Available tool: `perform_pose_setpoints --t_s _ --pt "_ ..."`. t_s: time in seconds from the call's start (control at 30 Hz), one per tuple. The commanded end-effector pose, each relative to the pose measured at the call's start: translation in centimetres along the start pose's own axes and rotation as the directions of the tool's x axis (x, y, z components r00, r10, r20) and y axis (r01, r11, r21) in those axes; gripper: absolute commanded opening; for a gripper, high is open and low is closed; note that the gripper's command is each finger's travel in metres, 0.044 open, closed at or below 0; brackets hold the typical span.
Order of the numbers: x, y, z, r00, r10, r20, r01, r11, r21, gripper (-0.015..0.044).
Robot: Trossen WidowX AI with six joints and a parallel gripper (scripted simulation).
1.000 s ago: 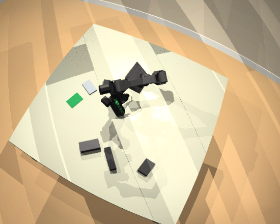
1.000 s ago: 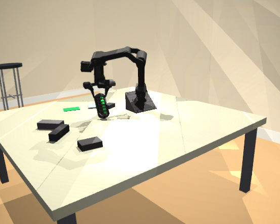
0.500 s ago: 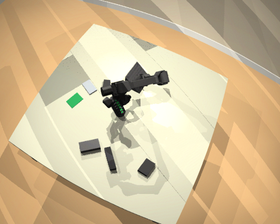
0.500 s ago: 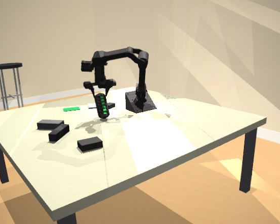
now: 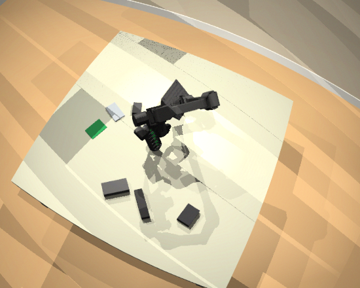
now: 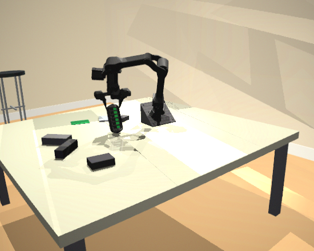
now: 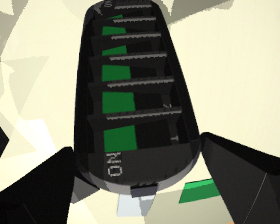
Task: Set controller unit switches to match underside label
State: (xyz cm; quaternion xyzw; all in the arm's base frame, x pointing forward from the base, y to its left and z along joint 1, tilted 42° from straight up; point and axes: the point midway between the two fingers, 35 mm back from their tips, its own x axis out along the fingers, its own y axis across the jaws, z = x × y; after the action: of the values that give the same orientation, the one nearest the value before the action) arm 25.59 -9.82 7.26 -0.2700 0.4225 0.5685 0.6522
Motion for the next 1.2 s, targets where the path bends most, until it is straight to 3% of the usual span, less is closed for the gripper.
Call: perform_pose_setpoints --t_s 0.0,1.17 --pt "-0.2 0.0 0.8 1.000 -0.004 -0.003 0.004 1.000 -0.005 0.0335" --pt "-1.2 0.0 3.6 0.999 -0.004 -0.052 0.004 1.000 -0.005 0.0336"
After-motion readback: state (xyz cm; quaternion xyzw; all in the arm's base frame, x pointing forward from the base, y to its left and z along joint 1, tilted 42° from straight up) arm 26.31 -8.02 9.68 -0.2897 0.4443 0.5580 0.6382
